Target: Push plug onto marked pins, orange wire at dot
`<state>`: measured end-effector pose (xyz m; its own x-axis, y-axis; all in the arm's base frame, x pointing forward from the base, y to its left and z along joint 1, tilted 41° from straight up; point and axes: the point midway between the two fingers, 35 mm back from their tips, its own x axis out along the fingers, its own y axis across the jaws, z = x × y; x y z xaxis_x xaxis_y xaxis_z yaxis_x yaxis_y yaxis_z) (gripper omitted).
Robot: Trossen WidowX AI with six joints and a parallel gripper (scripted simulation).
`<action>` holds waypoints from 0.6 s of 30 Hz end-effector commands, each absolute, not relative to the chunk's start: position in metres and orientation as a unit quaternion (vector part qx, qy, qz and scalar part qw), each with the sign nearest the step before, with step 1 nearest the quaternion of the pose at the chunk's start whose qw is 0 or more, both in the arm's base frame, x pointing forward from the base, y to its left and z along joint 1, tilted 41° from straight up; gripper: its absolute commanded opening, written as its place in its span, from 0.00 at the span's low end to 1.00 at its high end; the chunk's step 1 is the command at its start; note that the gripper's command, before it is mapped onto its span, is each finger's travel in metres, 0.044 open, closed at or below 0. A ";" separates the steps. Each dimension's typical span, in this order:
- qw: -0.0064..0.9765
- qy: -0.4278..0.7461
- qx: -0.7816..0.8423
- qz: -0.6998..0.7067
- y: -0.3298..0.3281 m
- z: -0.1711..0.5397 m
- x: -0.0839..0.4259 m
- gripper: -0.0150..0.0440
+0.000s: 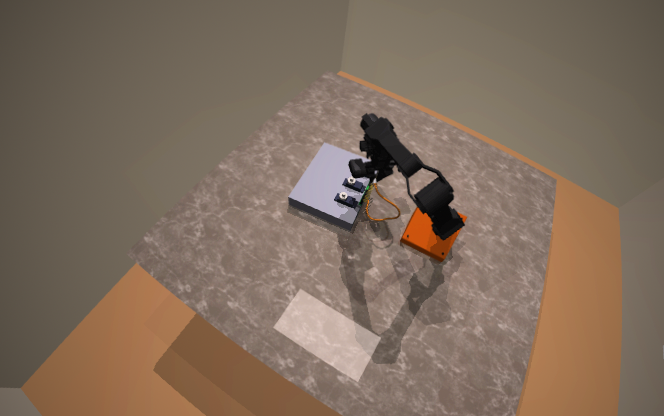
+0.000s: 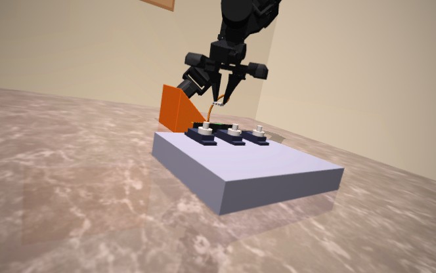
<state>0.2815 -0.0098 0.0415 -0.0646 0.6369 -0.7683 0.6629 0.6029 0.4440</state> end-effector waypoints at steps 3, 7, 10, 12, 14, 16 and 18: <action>0.558 0.726 0.398 0.049 -0.014 0.039 0.268 0.25; 0.580 0.722 0.364 0.093 -0.015 0.037 0.259 0.25; 0.596 0.718 0.338 0.126 -0.016 0.035 0.252 0.25; 0.605 0.713 0.320 0.148 -0.016 0.034 0.248 0.25; 0.614 0.709 0.302 0.170 -0.017 0.033 0.243 0.25; 0.623 0.703 0.284 0.191 -0.017 0.032 0.239 0.25; 0.631 0.697 0.265 0.213 -0.017 0.030 0.234 0.25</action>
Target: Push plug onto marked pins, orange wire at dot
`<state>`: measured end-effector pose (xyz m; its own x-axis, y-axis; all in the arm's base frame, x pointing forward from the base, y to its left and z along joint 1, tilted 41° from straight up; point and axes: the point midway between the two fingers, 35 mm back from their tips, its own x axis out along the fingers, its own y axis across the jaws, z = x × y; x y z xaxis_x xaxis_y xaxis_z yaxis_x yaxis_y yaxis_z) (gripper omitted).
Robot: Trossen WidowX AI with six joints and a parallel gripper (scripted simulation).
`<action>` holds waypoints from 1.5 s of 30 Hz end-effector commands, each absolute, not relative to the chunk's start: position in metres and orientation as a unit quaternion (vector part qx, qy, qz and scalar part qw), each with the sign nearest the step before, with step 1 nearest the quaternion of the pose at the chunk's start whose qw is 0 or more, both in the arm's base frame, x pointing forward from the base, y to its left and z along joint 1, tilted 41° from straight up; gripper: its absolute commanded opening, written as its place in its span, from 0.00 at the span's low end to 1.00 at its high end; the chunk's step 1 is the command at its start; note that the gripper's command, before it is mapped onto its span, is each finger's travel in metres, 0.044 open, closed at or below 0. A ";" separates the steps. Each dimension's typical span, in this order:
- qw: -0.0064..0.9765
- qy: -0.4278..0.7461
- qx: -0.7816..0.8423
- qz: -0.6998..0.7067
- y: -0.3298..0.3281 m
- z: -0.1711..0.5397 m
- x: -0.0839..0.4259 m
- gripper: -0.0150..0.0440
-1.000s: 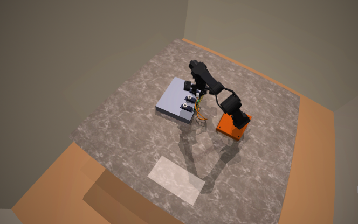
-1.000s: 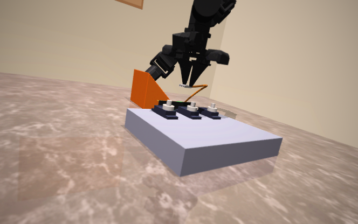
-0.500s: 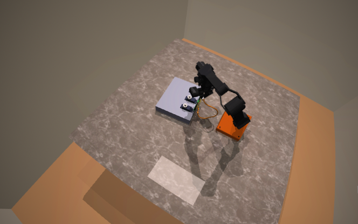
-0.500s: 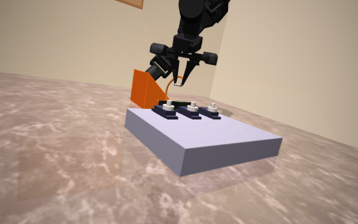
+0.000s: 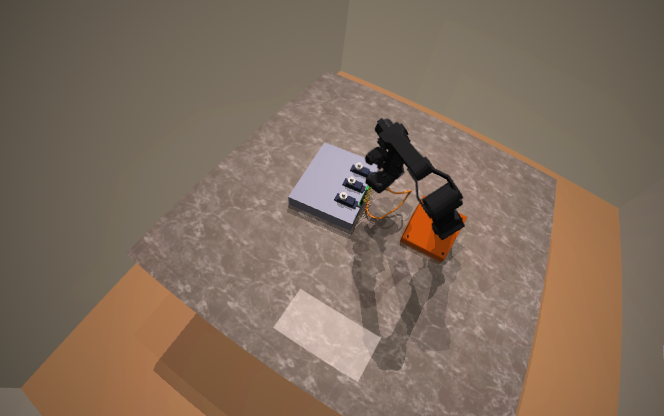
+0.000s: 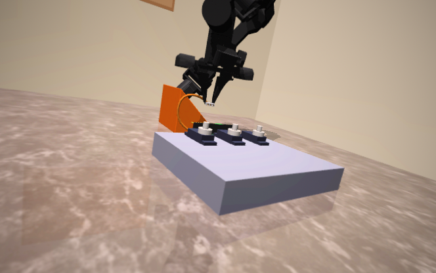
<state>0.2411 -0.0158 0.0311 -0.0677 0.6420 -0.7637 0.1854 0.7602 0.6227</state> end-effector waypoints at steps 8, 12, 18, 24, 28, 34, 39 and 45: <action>0.657 0.667 0.189 0.296 -0.017 0.026 0.216 0.25; 0.660 0.662 0.181 0.306 -0.014 0.021 0.214 0.25; 0.661 0.660 0.176 0.310 0.004 0.000 0.211 0.25; 0.661 0.659 0.175 0.312 0.009 -0.005 0.210 0.25; 0.661 0.659 0.175 0.312 0.011 -0.004 0.220 0.25; 0.662 0.659 0.175 0.312 0.016 0.001 0.241 0.25; 0.662 0.659 0.175 0.312 0.016 0.001 0.244 0.25; 0.662 0.659 0.175 0.313 0.015 -0.001 0.248 0.25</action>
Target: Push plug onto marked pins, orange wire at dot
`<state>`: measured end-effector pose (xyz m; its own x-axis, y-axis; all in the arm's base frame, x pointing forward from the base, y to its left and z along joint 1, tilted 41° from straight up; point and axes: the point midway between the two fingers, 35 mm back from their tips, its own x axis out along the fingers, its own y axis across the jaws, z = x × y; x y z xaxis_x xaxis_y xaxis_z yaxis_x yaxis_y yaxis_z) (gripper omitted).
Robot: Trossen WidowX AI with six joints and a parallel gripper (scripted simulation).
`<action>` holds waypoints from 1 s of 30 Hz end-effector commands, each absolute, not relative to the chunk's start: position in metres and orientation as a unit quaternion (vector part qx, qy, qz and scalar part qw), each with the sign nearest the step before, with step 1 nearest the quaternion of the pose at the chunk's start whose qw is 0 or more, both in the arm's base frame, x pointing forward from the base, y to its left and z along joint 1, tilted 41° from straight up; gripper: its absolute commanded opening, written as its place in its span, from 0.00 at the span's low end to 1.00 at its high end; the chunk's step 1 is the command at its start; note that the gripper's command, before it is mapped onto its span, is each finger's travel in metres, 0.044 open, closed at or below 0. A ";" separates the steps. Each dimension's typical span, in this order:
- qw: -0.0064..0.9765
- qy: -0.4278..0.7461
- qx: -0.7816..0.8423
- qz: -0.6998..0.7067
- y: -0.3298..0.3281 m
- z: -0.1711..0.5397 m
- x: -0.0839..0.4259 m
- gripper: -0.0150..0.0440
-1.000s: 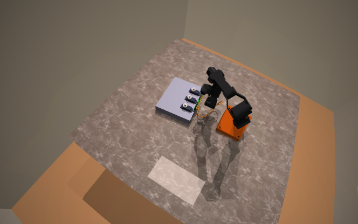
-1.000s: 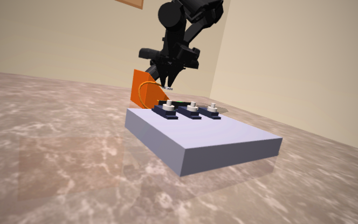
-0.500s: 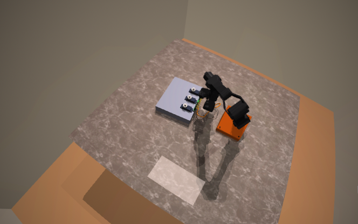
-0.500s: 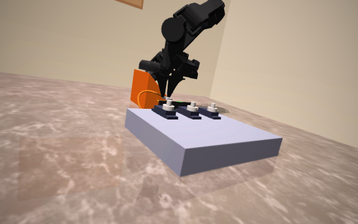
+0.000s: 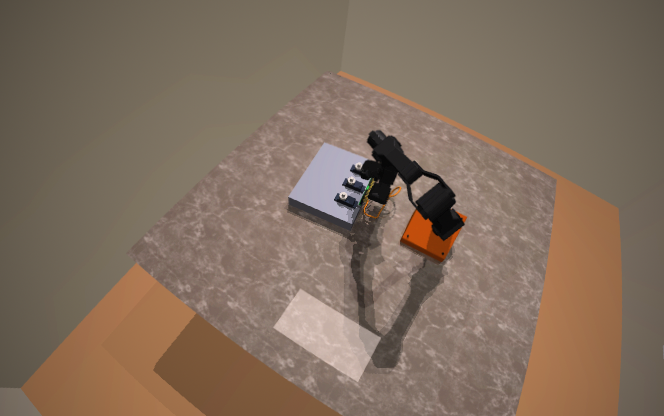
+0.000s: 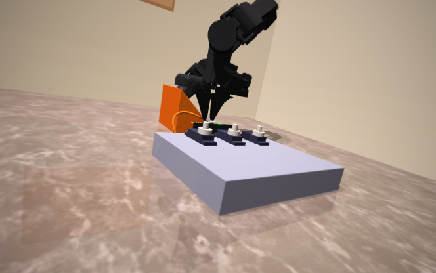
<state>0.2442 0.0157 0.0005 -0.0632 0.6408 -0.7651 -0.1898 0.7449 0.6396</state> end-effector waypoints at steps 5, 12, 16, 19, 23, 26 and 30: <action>0.662 0.659 0.175 0.312 0.015 -0.001 0.248 0.25; 0.662 0.658 0.175 0.312 0.015 0.000 0.251 0.25; 0.662 0.658 0.175 0.313 0.016 0.000 0.254 0.25; 0.662 0.658 0.175 0.313 0.017 0.001 0.256 0.25; 0.662 0.658 0.175 0.313 0.017 0.001 0.258 0.25; 0.662 0.658 0.175 0.313 0.018 0.002 0.260 0.25; 0.662 0.658 0.175 0.313 0.019 0.003 0.262 0.25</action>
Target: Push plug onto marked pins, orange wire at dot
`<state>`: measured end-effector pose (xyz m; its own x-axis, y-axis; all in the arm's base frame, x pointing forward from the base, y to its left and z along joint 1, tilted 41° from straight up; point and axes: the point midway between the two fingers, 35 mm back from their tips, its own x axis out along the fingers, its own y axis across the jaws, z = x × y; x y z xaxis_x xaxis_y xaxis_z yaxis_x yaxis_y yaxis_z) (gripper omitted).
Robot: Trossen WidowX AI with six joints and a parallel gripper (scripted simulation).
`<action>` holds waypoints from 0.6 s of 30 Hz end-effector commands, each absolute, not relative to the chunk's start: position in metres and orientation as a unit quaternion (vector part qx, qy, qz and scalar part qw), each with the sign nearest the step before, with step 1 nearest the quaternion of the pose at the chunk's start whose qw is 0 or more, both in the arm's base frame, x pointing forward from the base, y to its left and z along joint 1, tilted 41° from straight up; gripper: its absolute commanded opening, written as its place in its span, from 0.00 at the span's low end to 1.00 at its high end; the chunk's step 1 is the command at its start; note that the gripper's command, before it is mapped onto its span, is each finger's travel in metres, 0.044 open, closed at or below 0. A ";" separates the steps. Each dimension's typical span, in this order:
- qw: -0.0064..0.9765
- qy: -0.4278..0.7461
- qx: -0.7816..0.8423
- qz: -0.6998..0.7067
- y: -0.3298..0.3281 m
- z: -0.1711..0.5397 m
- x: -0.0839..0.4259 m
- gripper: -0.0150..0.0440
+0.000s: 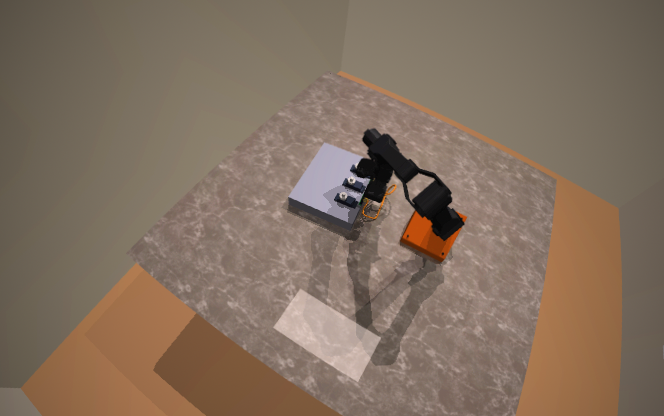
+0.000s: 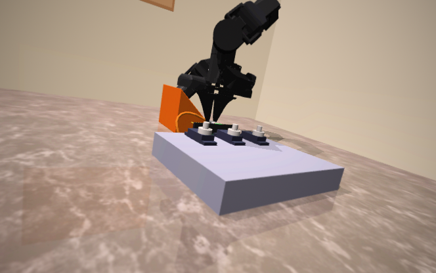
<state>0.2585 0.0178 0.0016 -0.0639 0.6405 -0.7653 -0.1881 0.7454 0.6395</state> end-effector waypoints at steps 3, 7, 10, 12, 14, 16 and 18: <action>0.662 0.658 0.175 0.313 0.019 0.003 0.264 0.25; 0.662 0.658 0.175 0.313 0.020 0.004 0.266 0.25; 0.662 0.658 0.175 0.313 0.019 0.000 0.265 0.34; 0.662 0.658 0.175 0.313 0.019 -0.001 0.264 0.43; 0.662 0.658 0.175 0.313 0.019 -0.001 0.264 0.52; 0.662 0.658 0.175 0.313 0.019 -0.001 0.264 0.61; 0.662 0.658 0.175 0.312 0.014 0.005 0.266 0.70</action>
<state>0.2644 0.0187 0.0008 -0.0615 0.6415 -0.7647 -0.1878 0.7450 0.6401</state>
